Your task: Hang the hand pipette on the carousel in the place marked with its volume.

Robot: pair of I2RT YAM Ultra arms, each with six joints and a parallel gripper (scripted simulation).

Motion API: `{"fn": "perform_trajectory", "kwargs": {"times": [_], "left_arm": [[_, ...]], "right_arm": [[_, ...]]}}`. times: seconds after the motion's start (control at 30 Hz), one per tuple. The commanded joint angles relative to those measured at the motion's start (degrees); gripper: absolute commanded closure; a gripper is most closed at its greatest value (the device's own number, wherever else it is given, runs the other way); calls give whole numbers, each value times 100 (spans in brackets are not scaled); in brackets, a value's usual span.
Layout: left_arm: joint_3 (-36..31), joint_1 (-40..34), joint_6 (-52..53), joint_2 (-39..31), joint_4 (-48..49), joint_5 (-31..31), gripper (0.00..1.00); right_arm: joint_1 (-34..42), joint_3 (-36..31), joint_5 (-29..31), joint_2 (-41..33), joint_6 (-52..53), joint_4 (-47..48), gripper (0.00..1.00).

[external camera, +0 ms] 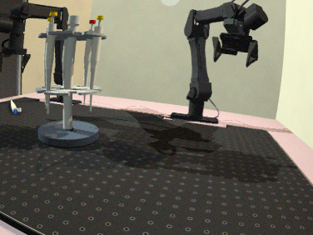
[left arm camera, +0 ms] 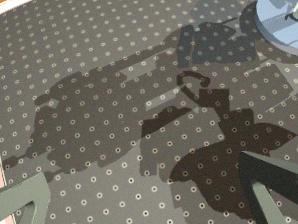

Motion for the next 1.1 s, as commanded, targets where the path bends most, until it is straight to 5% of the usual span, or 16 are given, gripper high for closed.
{"fn": "perform_trajectory", "kwargs": {"times": [0.0,0.33,1.07], "left_arm": [[87,53,41,8,66,118,0],[87,53,41,8,66,118,0],[87,53,41,8,66,118,0]], "right_arm": [[-109,234,256,-320,-612,-258,0],[-668,897,477,-928,-3121,-671,0],[-978,-1058,-111,-2327,-7409,1276,0]]}}
